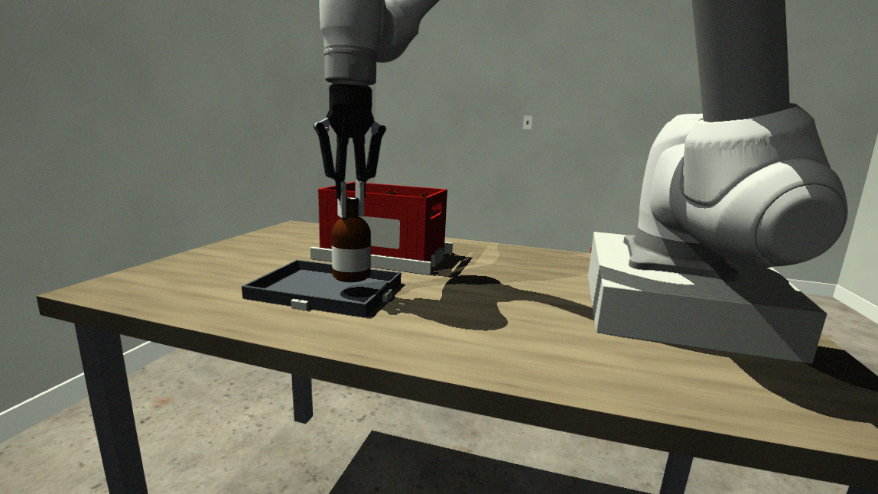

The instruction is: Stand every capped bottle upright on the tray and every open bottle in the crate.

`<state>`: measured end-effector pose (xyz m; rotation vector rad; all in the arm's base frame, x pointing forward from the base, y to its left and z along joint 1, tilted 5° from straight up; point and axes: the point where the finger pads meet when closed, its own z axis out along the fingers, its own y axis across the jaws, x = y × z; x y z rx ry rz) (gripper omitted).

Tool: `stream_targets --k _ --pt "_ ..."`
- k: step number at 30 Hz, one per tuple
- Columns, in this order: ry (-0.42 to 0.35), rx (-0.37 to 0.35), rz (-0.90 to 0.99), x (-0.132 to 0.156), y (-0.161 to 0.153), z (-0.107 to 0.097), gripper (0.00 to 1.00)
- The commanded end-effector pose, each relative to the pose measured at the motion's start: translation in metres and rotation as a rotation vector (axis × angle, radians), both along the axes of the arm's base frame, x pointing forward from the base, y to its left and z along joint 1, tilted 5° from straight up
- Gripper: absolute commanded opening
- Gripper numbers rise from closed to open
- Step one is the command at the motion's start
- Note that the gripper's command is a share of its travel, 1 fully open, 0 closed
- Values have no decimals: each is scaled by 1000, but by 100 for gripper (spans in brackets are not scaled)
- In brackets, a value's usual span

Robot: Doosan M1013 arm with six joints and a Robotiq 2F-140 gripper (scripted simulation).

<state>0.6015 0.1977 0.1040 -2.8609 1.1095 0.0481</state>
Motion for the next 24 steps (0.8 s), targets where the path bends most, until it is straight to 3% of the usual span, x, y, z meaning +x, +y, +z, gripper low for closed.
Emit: stream_targets --k 1,24 --pt "0 0 0 0 0 -2 0" --pt "0 0 0 0 1 -15 0"
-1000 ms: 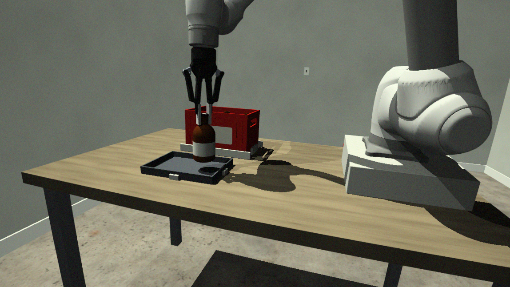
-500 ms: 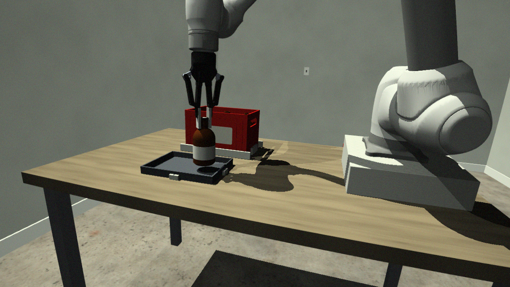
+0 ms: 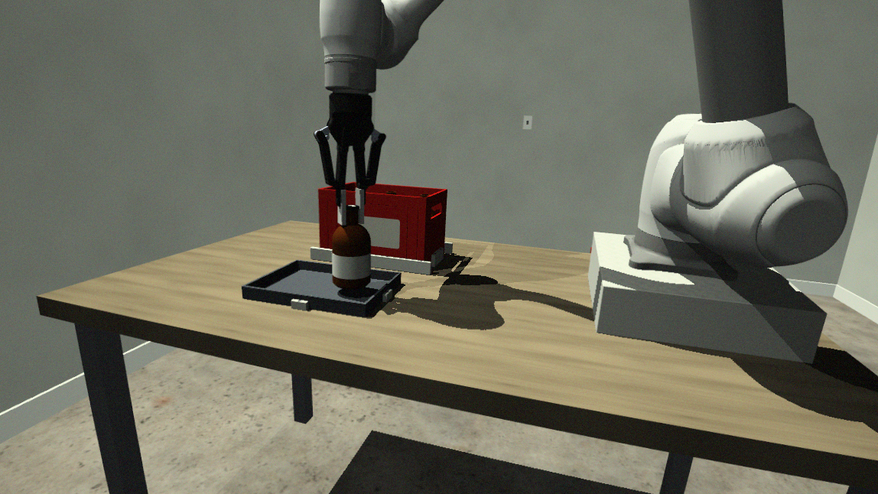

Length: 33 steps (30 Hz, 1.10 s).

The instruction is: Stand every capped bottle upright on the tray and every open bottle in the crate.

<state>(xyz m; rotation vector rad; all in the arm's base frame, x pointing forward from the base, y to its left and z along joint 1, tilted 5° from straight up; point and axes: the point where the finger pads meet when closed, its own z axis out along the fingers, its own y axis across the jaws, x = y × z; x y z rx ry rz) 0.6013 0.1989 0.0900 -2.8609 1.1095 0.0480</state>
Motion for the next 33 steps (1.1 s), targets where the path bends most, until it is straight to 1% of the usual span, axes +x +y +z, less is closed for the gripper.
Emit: stream_targets --k 1,33 --pt "0 0 0 0 0 -1 0" --pt "0 0 0 0 1 -12 0"
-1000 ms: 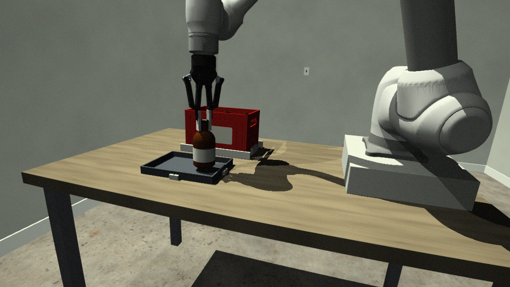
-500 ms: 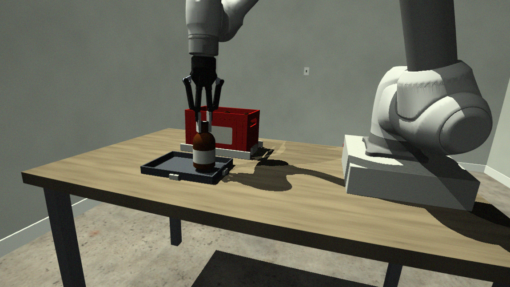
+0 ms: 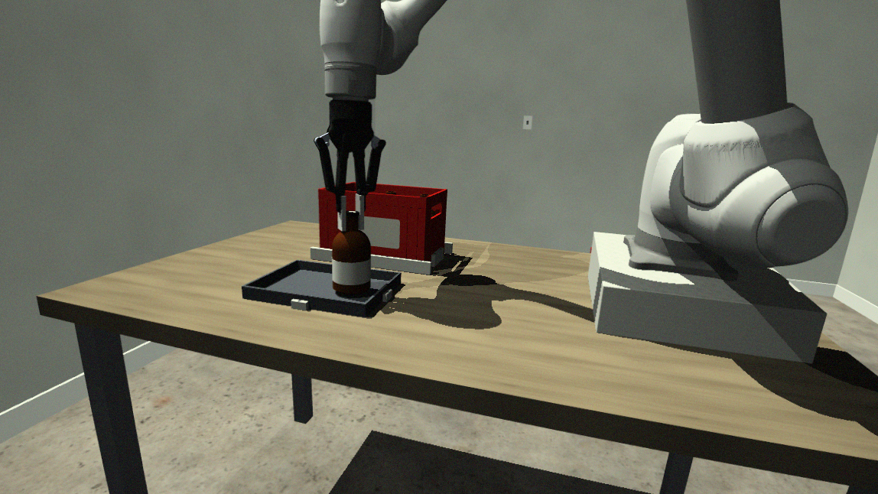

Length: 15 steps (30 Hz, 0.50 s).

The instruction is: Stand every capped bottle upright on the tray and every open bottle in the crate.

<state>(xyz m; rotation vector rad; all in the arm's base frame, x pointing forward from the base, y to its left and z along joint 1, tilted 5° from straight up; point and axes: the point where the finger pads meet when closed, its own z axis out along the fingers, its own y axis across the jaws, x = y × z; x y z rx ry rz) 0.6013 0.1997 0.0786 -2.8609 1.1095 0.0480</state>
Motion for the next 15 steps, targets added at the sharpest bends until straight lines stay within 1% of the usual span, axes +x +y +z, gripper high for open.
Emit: stream_targets --k 1,7,8,15 --pt "0 0 0 0 0 -1 0" --pt "0 0 0 0 0 -2 0" --pt "0 0 0 0 0 -2 100" --pt "0 0 0 0 0 -2 100"
